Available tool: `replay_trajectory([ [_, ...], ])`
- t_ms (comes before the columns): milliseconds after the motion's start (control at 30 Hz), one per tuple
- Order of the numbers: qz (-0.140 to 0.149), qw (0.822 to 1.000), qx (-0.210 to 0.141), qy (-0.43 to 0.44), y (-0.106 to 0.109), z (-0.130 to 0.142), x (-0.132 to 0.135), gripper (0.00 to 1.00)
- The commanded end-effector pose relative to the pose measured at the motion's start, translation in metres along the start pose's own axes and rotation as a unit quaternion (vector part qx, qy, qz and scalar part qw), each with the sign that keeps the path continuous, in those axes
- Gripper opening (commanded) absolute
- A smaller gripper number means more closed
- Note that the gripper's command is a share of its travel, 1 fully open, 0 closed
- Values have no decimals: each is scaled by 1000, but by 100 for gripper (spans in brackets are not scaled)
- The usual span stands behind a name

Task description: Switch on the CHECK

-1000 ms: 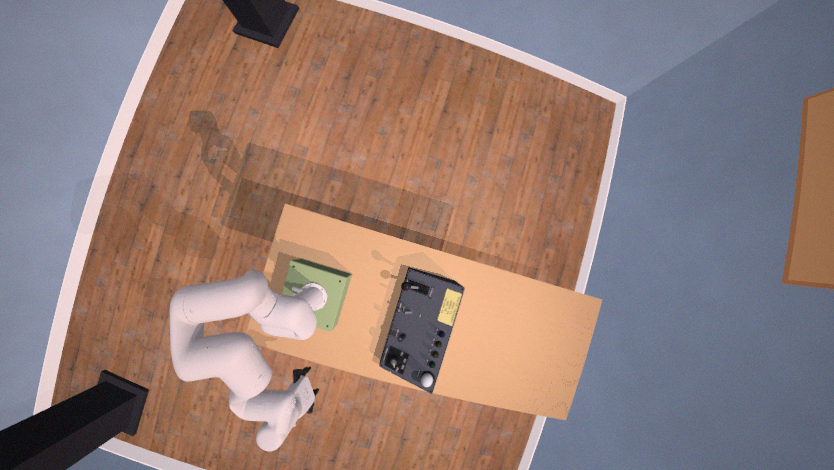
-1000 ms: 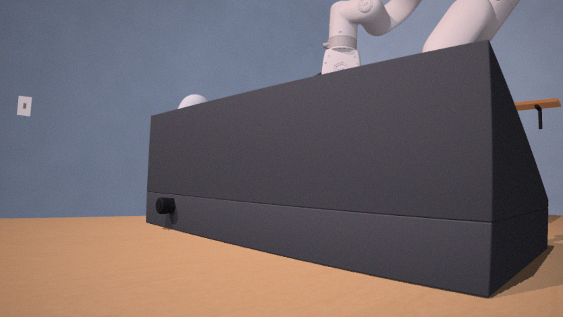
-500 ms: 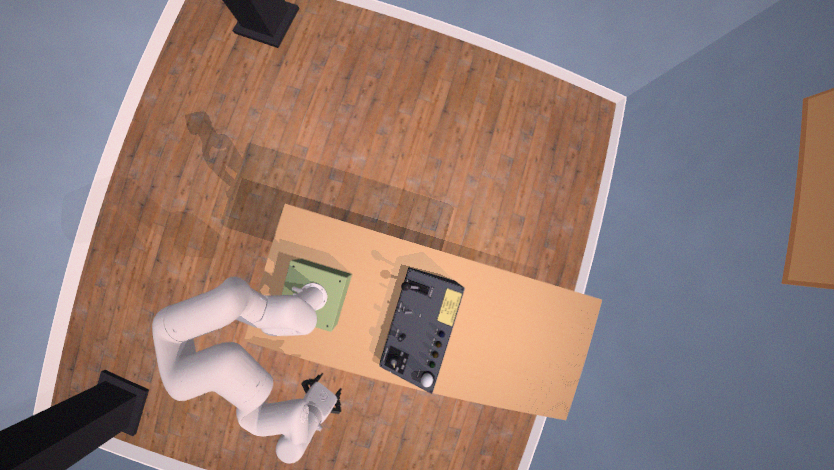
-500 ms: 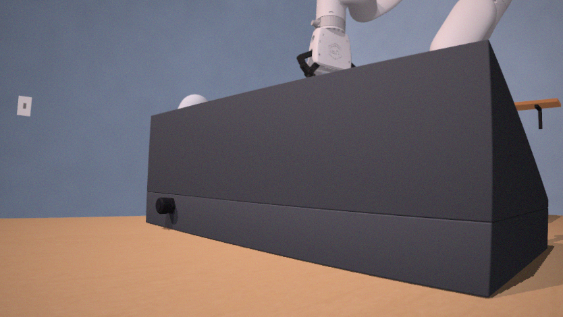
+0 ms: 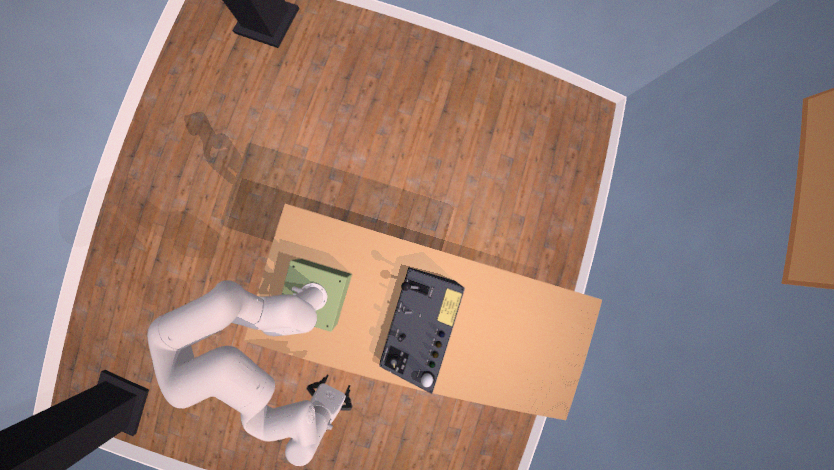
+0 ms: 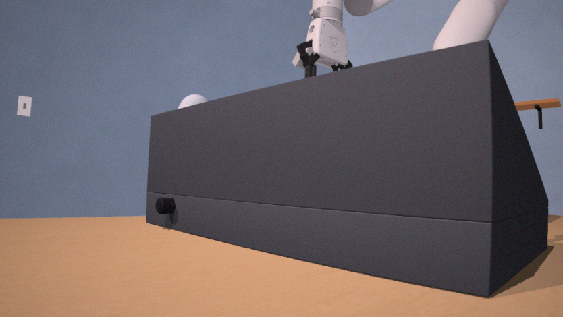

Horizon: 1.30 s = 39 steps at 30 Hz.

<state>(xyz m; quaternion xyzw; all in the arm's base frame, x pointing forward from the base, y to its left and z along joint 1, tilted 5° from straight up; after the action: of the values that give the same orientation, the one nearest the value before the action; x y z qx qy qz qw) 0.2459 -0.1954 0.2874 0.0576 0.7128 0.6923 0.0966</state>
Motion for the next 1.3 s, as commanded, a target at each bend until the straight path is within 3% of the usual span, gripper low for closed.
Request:
replay_trajectory([
  [0,-2,996,-5,88,7,18,-20,100],
  [267,-2,996,-5,88,7,18,-20,100],
  [333,-1,974,-13,225,16,51,-46,100],
  [700,-1,973,-13,230,16,51,-46,100],
  [767,1,932,-20,363,23,89,-69,100],
  [833,1,927,-20,373,23,89,-69,100],
  [1200,1,927,-20,373,23,89,-69,100],
  [1267,4,867,-25,498,30,132,-89,100],
])
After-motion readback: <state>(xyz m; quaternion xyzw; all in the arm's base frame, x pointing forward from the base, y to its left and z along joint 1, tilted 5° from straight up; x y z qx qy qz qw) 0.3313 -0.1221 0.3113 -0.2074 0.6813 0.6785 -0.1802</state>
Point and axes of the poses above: the point where the finger pads meet when closed, its own y axis back along the fingers, its own x axis across the jaws, z = x × y, the point moved 8 cm from there along y, back along the fingers, and after that the axes turned 8 degrees about -y, right-handed, at the moved point
